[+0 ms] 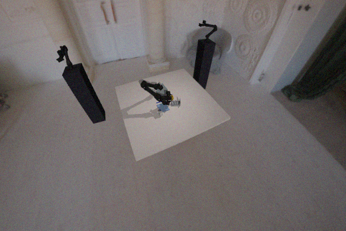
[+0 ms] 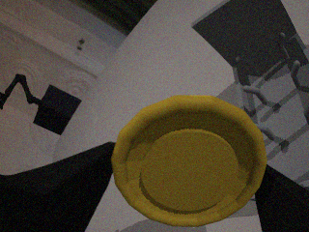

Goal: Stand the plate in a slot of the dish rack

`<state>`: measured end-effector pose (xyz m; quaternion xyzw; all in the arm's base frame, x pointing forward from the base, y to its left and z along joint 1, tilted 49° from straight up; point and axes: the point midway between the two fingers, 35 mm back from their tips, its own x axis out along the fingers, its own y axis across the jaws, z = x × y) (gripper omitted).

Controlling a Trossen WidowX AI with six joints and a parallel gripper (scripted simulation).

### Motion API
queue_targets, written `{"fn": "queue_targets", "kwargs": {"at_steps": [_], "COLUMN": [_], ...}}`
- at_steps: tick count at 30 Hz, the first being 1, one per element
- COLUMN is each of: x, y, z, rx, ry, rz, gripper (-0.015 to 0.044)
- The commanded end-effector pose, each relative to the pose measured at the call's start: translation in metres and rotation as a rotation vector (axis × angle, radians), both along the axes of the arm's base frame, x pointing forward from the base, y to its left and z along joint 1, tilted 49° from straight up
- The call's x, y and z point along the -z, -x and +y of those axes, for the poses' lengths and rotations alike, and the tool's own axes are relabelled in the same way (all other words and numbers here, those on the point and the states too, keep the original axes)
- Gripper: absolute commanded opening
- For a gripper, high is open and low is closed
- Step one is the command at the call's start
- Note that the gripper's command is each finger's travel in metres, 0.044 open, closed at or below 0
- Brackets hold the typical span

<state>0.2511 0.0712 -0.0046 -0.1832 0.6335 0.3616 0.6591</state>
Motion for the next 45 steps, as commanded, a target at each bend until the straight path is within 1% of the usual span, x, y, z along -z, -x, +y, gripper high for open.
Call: {"fn": "queue_targets", "kwargs": {"at_steps": [1,10,18,26,33,45], "x": [0.000,0.000,-0.003,-0.008,-0.013,-0.014], "y": [-0.002,-0.007,-0.010,-0.012,-0.012,-0.012], "z": [-0.002,-0.010,-0.017,-0.026,-0.033,-0.034], "rx": [-0.067,-0.227,-0.371,-0.516,-0.640,-0.652], "ry": [-0.063,-0.182,-0.255,-0.290,-0.287,-0.285], "rz": [-0.058,-0.221,-0.396,-0.593,-0.773,-0.790], "gripper": [0.0000,0.0000,0.0000,0.0000,0.0000,0.0000]}}
